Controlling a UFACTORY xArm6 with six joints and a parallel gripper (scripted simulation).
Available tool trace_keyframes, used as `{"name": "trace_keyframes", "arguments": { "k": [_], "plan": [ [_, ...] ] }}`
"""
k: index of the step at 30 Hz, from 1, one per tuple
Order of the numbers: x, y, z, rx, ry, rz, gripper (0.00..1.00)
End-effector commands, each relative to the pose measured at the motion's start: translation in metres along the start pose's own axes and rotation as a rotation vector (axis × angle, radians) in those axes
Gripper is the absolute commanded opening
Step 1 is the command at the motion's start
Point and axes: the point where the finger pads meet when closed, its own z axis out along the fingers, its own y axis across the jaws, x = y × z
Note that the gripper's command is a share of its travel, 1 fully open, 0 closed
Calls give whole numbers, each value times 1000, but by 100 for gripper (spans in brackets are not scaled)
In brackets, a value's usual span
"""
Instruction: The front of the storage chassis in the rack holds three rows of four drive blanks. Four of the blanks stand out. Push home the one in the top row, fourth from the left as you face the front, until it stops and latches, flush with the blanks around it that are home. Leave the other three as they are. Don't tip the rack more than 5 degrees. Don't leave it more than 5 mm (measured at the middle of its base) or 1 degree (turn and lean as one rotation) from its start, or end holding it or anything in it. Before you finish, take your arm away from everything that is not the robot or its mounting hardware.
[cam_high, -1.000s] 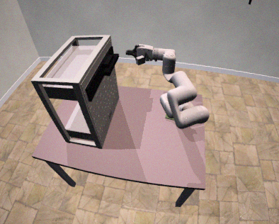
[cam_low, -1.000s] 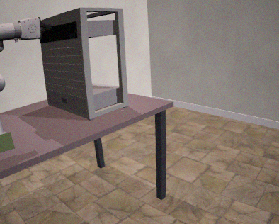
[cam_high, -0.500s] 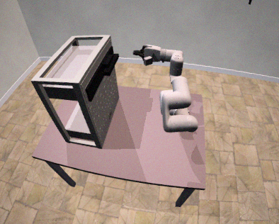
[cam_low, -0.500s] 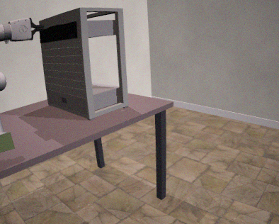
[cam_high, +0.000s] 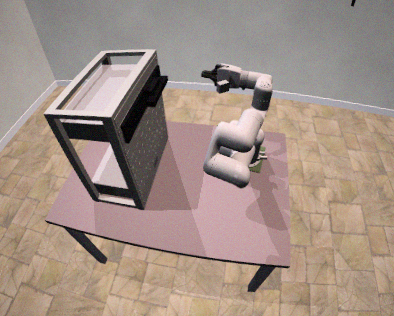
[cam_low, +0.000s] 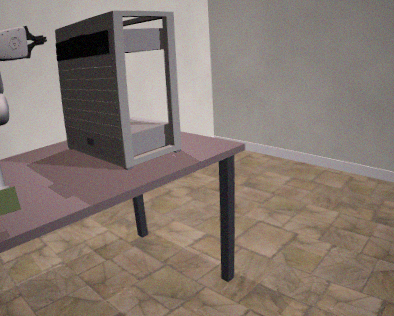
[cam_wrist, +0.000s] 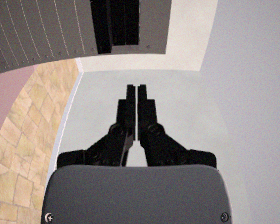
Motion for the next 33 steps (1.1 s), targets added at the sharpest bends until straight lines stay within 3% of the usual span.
{"name": "trace_keyframes", "arguments": {
  "k": [1, 33],
  "plan": [
    [4, 0, -39, 26, 64, -4, 0],
    [3, 0, -46, 26, 64, -4, 0]
  ]
}}
